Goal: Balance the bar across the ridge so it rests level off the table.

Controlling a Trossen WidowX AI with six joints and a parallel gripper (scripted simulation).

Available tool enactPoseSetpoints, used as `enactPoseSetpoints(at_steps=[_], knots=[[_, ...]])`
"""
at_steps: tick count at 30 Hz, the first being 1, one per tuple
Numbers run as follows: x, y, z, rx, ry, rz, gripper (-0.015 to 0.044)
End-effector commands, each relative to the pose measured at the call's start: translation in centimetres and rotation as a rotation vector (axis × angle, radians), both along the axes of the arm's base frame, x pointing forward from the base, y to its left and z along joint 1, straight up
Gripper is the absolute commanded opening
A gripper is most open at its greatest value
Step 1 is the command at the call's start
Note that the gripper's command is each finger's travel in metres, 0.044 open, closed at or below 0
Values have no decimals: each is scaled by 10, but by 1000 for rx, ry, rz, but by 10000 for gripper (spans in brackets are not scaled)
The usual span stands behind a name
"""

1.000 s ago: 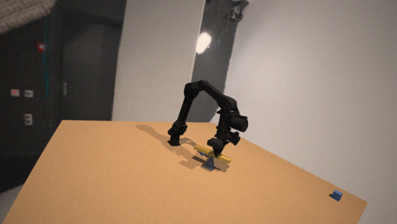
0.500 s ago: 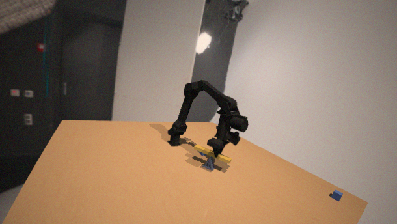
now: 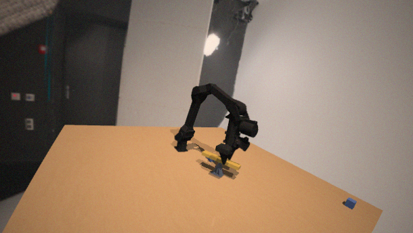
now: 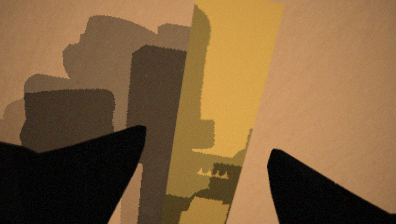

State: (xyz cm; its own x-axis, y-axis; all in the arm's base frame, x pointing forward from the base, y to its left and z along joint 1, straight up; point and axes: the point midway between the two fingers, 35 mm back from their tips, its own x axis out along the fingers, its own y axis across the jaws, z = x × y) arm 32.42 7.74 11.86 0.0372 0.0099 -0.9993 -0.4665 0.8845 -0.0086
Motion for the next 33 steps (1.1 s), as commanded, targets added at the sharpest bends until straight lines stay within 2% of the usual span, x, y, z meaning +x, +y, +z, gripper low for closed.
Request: enactPoseSetpoints(at_steps=[1,3,7,16,33], knots=[[0,0,0,-1,0,0,395],[0,0,0,-1,0,0,440],[1,0,7,-1,-2,0,440],[-3,-1,98,5,-20,0,440],[-4,-1,100,5,-20,0,440]])
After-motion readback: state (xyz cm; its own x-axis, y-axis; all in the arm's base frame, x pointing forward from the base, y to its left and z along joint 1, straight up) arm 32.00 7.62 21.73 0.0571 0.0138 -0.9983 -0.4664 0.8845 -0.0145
